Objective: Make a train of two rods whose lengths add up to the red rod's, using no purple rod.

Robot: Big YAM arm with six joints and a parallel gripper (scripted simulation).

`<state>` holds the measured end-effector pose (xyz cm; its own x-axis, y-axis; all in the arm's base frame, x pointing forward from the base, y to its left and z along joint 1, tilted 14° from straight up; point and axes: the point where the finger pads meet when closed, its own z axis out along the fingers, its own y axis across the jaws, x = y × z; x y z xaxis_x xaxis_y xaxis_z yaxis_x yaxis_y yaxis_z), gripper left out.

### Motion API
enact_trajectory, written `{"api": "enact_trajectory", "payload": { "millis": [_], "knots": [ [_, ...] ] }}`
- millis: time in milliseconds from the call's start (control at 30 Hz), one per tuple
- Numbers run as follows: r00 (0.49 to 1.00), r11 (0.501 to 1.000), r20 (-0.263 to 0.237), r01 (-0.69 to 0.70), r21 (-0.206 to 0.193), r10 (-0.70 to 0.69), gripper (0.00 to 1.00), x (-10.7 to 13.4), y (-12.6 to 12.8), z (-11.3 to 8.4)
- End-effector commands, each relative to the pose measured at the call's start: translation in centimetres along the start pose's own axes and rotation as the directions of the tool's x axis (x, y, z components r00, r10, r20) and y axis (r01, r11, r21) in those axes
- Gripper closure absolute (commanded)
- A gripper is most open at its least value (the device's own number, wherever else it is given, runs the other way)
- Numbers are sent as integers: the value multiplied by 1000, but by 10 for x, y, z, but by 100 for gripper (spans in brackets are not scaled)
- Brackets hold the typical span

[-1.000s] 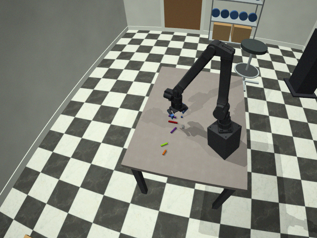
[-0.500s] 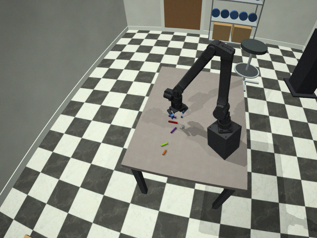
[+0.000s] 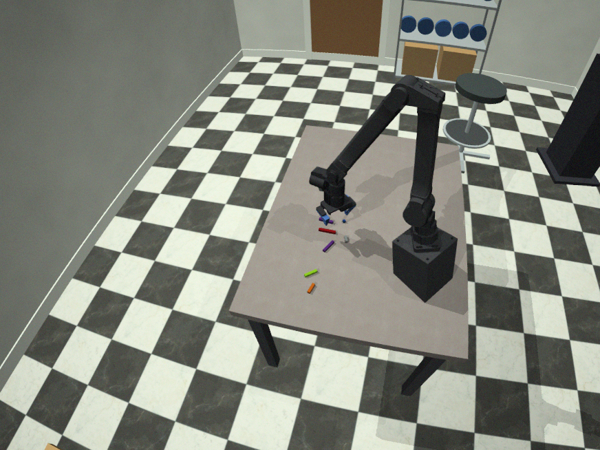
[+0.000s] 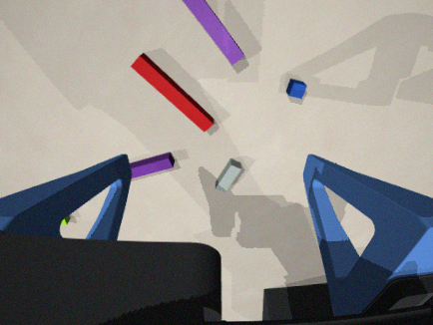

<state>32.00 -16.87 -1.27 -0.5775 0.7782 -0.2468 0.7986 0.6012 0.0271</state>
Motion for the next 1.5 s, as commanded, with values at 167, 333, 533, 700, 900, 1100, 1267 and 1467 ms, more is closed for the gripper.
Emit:
{"api": "enact_trajectory", "payload": {
  "millis": [167,333,533,700,900,1100,1267,1467],
  "knots": [
    [999,1000,33,8,-14,-8,0,-16,6,-7],
    [999,1000,33,8,-14,-8,0,-16,6,-7],
    [1000,1000,23,-11,-13,11,0,-12,15,-4],
    [994,994,16,-109,-16,109,0,2,43,-3],
    [977,977,4,-214,-14,214,0,23,71,-1],
    [955,955,-2,-297,-11,297,0,41,91,-1],
    [924,924,-5,-382,-9,382,0,62,113,0],
    [914,914,1,-406,-13,406,0,54,107,-2]
  ]
}}
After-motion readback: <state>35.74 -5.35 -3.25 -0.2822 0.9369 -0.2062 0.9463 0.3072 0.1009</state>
